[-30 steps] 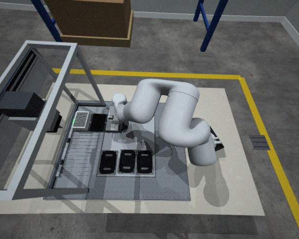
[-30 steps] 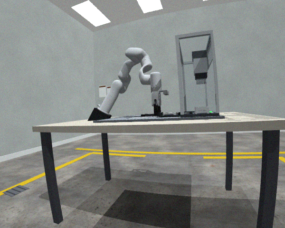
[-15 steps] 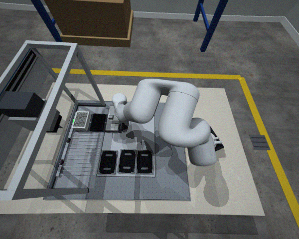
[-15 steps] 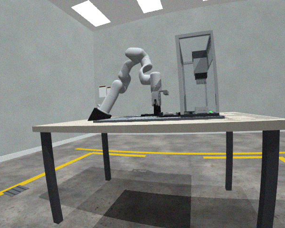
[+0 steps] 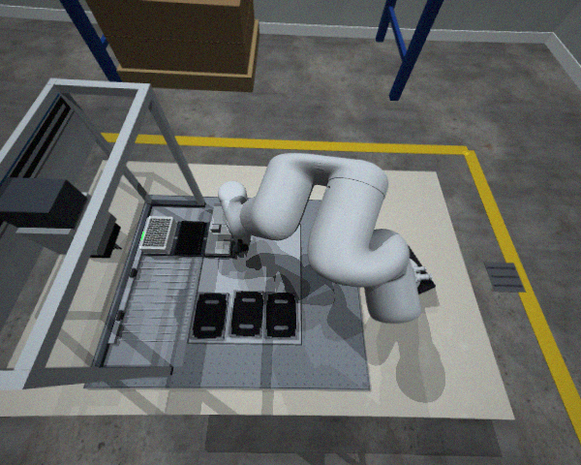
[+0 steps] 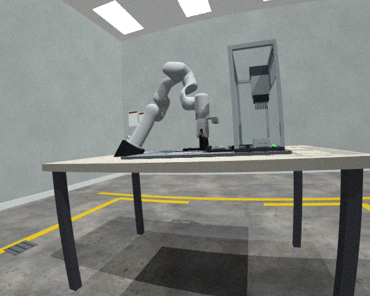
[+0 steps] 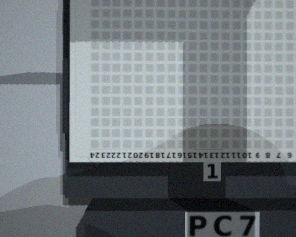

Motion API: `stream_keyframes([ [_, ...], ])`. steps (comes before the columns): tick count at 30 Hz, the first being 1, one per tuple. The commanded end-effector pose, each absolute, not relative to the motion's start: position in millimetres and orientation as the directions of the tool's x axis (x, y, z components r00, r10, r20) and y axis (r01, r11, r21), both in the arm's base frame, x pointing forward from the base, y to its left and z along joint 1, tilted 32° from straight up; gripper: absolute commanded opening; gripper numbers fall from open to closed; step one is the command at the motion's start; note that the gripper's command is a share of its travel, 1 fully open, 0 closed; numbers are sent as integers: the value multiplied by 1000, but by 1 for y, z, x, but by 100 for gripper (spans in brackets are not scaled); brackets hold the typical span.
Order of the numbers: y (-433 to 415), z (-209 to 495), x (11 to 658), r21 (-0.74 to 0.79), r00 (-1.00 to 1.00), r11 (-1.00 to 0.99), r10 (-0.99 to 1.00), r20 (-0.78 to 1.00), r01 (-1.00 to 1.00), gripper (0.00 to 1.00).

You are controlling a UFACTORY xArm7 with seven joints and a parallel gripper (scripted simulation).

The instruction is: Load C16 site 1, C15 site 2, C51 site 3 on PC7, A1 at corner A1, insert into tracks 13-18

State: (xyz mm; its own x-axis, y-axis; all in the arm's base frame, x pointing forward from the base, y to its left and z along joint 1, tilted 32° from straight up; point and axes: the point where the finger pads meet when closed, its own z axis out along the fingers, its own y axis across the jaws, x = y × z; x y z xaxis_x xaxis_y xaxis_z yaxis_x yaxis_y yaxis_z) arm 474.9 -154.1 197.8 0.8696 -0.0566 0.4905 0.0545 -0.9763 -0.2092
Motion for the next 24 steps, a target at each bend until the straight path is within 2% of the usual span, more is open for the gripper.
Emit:
stream_keyframes([
  [1,-155,198,472,-208,868,-977,-58,493,53,82],
  [24,-158,208,463,-208,868,-977,-58,493,53,82],
])
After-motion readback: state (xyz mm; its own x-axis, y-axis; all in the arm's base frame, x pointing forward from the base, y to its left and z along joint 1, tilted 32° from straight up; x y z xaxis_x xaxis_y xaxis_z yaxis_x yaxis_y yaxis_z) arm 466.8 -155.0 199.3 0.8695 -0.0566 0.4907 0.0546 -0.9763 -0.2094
